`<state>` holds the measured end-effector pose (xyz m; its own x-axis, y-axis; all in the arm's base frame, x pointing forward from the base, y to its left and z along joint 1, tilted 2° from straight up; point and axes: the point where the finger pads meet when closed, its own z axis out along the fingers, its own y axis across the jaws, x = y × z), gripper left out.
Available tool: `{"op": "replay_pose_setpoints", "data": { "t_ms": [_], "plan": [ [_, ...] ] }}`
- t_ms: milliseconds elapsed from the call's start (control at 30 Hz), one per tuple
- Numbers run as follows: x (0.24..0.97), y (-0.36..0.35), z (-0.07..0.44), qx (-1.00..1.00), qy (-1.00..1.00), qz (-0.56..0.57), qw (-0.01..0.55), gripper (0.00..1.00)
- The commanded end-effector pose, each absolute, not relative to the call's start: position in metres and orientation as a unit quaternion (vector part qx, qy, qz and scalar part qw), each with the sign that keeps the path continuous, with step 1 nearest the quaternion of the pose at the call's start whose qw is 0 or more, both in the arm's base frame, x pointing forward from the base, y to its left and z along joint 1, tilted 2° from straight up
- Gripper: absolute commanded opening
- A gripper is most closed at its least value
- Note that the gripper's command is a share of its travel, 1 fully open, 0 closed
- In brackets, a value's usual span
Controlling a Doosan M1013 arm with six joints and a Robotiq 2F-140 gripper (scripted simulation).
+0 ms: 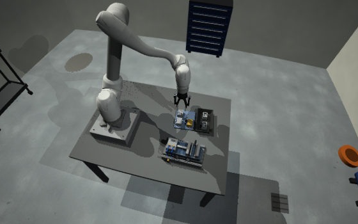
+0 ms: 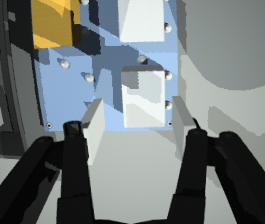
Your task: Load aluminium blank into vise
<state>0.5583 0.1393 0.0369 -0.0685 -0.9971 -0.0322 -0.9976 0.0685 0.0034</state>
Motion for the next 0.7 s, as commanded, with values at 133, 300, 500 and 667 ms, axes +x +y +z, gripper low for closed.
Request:
{"op": "replay_pose_setpoints", "data": {
  "t_ms": [133,300,500,667],
  "plan": [
    [0.554,0.142,0.015,-0.682,0.731,0.018,0.006,0.40],
    [0.554,0.142,0.009,-0.682,0.731,0.018,0.006,0.40],
    [0.553,0.142,0.007,-0.682,0.731,0.018,0.006,0.40],
    [0.553,0.142,0.007,-0.682,0.731,0.018,0.006,0.40]
  ]
}}
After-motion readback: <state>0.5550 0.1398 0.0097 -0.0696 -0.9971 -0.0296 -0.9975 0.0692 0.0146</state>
